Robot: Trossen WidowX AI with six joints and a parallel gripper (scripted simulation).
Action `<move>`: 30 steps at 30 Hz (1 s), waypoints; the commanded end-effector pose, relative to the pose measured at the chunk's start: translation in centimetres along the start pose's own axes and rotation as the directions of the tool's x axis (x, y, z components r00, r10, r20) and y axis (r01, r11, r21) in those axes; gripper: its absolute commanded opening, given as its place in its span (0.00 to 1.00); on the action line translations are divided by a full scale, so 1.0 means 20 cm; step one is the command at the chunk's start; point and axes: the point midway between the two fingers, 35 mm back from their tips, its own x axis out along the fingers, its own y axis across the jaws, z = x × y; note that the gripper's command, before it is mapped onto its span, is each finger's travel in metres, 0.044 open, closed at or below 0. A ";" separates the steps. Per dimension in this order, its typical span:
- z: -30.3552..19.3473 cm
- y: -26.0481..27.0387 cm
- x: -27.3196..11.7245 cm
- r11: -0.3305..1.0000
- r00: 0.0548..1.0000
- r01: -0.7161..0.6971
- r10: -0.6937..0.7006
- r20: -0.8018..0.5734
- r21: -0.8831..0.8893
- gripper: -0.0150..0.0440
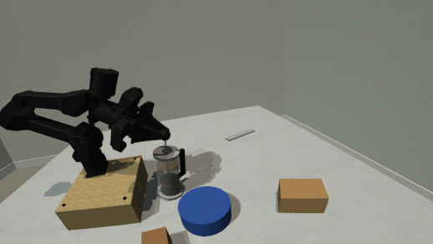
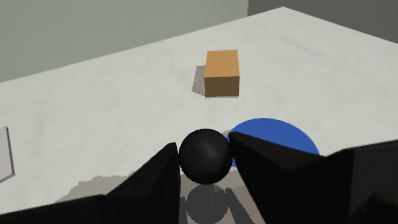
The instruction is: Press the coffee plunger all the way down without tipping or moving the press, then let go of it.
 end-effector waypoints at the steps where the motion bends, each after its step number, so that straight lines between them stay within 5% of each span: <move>1: -0.10 0.00 0.04 1.000 0.998 0.002 -0.003 -0.069 -0.016 0.45; 30: -0.06 0.00 0.09 1.000 0.998 0.002 -0.003 -0.069 -0.016 0.45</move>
